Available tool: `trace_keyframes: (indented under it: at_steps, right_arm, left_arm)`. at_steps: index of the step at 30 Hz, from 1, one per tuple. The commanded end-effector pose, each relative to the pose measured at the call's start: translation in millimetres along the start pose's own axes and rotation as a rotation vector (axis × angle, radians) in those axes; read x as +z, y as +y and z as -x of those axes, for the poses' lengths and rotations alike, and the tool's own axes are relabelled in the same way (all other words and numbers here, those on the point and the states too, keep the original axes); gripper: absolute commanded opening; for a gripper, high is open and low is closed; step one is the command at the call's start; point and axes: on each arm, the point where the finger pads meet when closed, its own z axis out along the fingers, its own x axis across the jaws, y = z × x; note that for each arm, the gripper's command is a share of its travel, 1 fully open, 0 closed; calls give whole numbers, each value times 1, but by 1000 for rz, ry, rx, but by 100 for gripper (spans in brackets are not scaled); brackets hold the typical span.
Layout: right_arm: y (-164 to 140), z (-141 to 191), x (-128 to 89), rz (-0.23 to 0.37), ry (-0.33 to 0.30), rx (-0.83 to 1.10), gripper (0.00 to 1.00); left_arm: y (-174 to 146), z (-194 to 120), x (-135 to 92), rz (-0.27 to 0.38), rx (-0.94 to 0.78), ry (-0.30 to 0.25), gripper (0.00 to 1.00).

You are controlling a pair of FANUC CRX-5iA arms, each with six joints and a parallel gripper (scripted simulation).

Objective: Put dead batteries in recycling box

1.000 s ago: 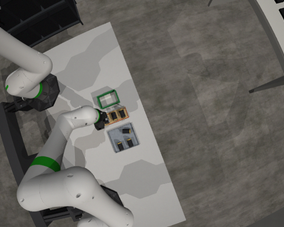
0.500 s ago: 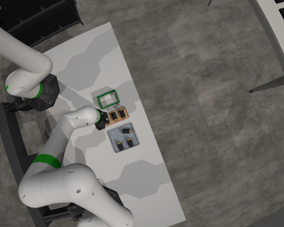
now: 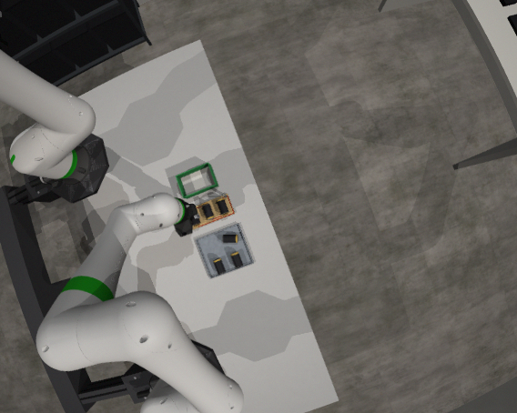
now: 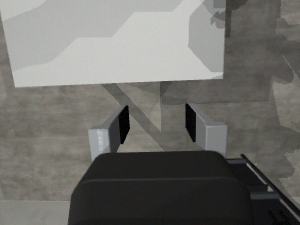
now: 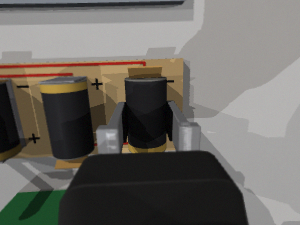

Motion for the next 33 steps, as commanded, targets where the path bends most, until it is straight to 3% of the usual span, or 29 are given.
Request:
trace_keyframes:
  at_steps: [1,12,13,33]
  right_arm:
    - [1,0,-1,2,-1,0,57]
    - [1,0,-1,2,-1,0,57]
    - [1,0,-1,2,-1,0,90]
    - [1,0,-1,2,-1,0,90]
  left_arm:
    - [0,0,-1,2,0,0,100]
    - [0,0,-1,2,0,0,100]
    - [0,0,-1,2,0,0,100]
    - [0,0,-1,2,0,0,100]
